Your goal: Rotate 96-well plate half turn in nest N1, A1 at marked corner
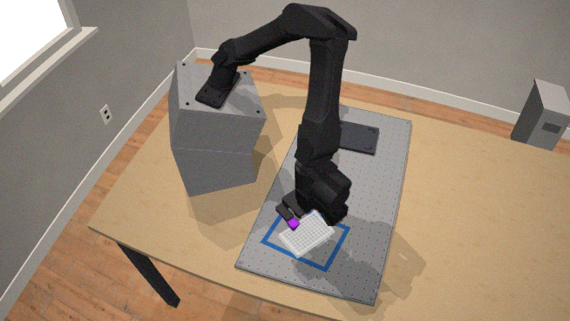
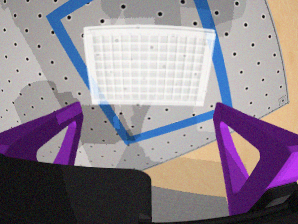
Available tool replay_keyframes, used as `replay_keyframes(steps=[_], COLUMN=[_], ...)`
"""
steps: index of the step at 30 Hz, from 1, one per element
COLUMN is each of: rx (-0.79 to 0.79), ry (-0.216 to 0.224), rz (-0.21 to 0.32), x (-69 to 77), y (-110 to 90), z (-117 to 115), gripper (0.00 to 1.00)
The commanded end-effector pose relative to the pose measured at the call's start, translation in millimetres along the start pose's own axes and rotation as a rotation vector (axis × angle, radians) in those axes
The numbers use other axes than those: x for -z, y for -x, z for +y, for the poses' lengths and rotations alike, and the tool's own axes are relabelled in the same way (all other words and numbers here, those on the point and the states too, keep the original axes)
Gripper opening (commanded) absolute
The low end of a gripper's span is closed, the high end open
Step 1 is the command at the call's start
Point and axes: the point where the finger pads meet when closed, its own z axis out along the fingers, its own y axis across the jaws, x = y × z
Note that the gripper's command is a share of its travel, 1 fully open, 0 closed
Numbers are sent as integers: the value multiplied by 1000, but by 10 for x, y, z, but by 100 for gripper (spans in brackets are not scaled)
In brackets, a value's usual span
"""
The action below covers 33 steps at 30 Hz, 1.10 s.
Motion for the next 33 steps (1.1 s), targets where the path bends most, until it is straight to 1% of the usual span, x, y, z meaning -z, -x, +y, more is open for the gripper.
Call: replay_keyframes(steps=[1,6,8,23,25,33], rx=[-40,-207,-207,-707,-707,-974], ry=[-1,0,0,3,3,5], rz=[-12,-12,-12,-12,-12,-12], x=[40,40,40,40,40,40], y=[36,36,36,36,36,36], z=[-21,-21,-21,-21,-21,-21], gripper=[100,100,100,100,100,100])
